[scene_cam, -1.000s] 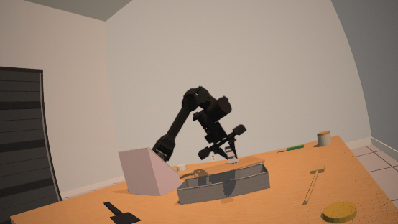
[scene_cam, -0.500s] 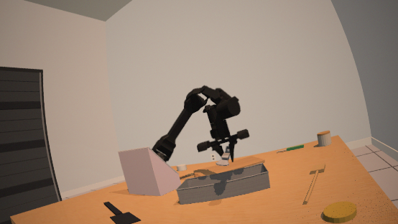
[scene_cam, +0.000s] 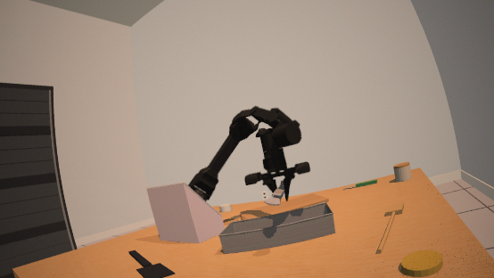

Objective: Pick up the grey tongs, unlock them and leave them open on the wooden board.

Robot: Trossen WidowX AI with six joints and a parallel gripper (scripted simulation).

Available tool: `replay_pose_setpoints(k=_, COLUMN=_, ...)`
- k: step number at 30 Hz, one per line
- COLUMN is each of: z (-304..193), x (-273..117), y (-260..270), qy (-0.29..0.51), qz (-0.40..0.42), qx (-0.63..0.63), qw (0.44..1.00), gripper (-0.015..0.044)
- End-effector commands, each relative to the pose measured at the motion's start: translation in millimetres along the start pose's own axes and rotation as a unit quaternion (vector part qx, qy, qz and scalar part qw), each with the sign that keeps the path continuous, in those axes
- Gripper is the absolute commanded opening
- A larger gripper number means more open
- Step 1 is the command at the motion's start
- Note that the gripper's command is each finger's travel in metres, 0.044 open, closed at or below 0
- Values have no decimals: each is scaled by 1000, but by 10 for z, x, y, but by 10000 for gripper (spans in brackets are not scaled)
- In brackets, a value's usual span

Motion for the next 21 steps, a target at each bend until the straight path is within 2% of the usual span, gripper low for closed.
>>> replay_pose_setpoints(k=1, z=111, x=-19, y=-75, qy=2, qz=0, qx=19, qw=1000, gripper=-150)
replay_pose_setpoints(k=21, z=1233, x=-63, y=-585, qy=7, qz=0, qx=207, qw=978, gripper=-150)
Point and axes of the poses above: the point midway between the two fingers, 35 mm back from their tips, its own x axis out along the fingers, its own y axis across the jaws, z = x × y, the point moved 8 cm from there along -x, back along the fingers, and after that the axes turned 15 degrees about -x, right-handed, at the moved point
